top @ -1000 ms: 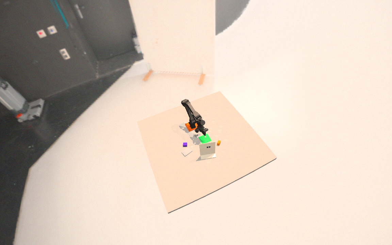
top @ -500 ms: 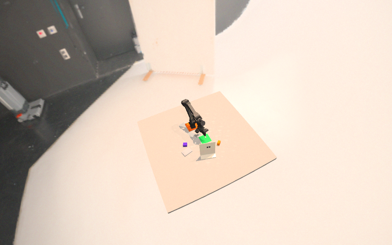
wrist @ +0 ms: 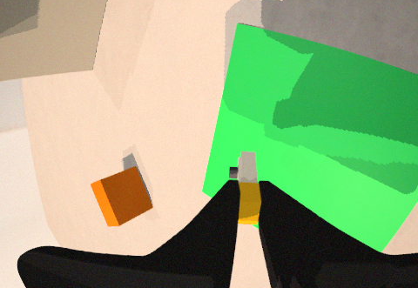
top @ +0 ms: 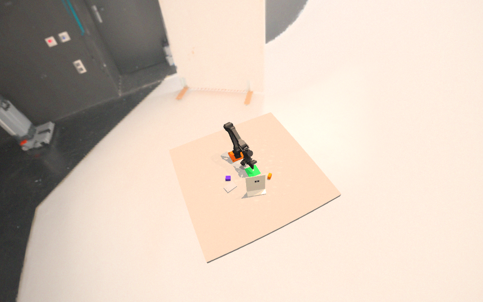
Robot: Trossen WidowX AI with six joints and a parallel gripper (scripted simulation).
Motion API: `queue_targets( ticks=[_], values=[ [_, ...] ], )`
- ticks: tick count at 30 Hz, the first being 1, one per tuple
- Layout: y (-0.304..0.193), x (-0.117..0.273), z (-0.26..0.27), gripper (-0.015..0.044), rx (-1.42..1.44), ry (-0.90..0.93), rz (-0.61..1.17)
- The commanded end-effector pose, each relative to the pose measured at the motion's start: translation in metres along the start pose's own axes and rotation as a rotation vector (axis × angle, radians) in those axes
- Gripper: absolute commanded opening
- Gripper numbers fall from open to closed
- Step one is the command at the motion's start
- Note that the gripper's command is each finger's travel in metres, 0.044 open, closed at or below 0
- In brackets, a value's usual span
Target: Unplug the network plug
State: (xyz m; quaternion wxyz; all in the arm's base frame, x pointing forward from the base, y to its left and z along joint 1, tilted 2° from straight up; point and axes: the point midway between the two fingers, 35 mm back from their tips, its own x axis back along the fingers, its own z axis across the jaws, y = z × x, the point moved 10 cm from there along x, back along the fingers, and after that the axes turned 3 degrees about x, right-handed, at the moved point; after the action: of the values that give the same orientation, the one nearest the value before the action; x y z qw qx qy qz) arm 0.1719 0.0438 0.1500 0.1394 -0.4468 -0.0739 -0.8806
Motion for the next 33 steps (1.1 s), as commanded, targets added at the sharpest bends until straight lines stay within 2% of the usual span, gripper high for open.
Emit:
queue_targets(
  ticks=[1, 33],
  values=[
    [-0.001, -0.007, -0.005, 0.0000, -0.001, -0.009, 0.004],
    [-0.001, -0.023, -0.018, 0.0000, -0.001, -0.009, 0.004]
  ],
)
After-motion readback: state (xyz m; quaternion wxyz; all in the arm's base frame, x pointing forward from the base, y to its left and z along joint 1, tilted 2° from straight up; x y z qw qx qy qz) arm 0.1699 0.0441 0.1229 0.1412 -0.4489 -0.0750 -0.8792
